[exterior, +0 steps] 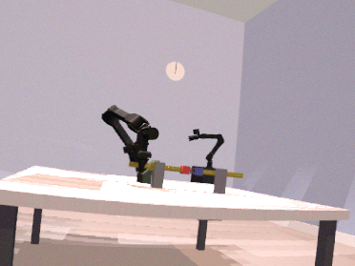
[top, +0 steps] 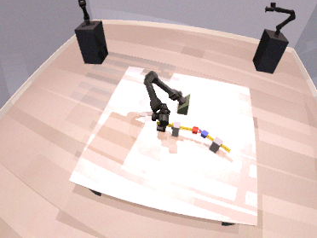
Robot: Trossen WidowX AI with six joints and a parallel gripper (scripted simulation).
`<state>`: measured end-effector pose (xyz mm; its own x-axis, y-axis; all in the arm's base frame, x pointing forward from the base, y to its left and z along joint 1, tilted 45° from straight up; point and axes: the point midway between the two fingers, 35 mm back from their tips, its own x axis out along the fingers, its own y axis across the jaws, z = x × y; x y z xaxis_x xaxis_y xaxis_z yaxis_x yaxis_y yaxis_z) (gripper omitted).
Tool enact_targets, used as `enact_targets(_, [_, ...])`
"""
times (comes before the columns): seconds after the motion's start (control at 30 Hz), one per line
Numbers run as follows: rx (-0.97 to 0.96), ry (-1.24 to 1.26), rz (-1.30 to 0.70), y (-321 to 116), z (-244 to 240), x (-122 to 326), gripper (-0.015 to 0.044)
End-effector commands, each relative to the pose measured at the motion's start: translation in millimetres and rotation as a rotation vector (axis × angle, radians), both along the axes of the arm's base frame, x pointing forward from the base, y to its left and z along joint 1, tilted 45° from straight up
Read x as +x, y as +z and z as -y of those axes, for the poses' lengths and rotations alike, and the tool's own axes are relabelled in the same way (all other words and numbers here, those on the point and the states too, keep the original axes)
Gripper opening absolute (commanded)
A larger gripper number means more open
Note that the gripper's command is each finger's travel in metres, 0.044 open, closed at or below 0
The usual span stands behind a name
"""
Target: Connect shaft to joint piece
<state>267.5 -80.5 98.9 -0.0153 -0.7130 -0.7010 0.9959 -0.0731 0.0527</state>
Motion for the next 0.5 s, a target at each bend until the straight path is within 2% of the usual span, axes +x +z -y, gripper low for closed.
enact_targets(0.0, [0.001, 0.000, 0.001, 0.2, -0.1, 0.3, 0.0382])
enact_targets(0.07, [0.001, 0.000, 0.001, 0.2, -0.1, 0.3, 0.0434])
enact_targets(0.1, [0.001, 0.000, 0.001, 0.2, -0.1, 0.3, 0.0440])
enact_targets(0.47, [0.001, 0.000, 0.001, 0.2, -0.1, 0.3, 0.0440])
